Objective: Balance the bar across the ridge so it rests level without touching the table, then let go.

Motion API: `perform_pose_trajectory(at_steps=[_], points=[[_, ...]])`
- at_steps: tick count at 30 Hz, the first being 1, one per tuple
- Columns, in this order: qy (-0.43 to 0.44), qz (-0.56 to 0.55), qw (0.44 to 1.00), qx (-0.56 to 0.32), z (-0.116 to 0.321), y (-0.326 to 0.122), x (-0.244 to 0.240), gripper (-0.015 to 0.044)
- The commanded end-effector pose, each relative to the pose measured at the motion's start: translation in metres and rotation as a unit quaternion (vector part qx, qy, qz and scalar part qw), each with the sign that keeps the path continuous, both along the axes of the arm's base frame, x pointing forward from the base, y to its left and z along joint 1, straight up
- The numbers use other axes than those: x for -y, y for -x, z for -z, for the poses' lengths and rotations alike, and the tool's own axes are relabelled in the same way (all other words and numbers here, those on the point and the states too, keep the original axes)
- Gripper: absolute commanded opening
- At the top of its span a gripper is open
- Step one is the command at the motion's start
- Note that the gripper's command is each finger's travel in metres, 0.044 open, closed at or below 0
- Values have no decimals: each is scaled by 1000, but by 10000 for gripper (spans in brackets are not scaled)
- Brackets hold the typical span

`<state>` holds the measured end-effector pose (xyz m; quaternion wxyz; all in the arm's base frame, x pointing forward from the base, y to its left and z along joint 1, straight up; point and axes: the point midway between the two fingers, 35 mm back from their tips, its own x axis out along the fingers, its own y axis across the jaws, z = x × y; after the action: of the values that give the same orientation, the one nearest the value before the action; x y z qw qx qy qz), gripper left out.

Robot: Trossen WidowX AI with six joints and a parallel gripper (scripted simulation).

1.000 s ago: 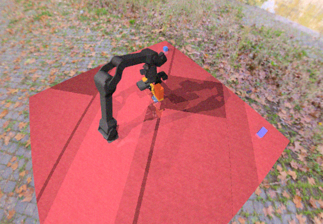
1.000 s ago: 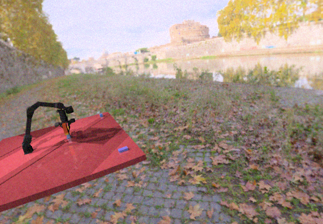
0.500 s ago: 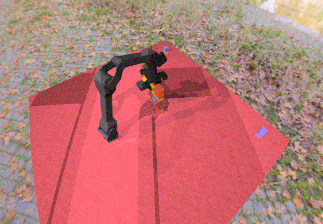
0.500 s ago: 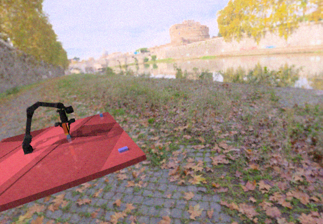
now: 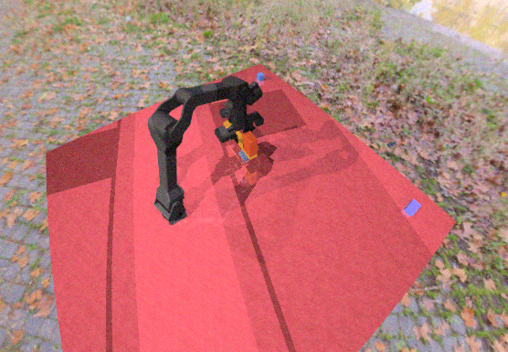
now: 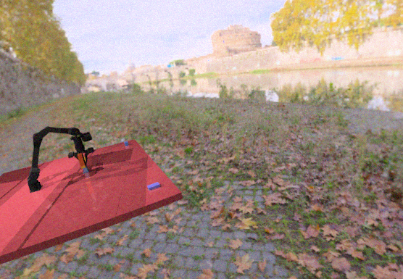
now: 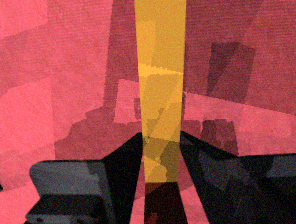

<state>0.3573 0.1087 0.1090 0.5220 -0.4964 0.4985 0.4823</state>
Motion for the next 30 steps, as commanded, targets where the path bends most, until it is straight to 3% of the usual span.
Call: perform_pose_trajectory(at_steps=[1,18,27,30], points=[[0,0,1000,0,0,0,0,172],[0,0,1000,0,0,0,0,185],[0,0,1000,0,0,0,0,421],[0,0,1000,0,0,0,0,440]])
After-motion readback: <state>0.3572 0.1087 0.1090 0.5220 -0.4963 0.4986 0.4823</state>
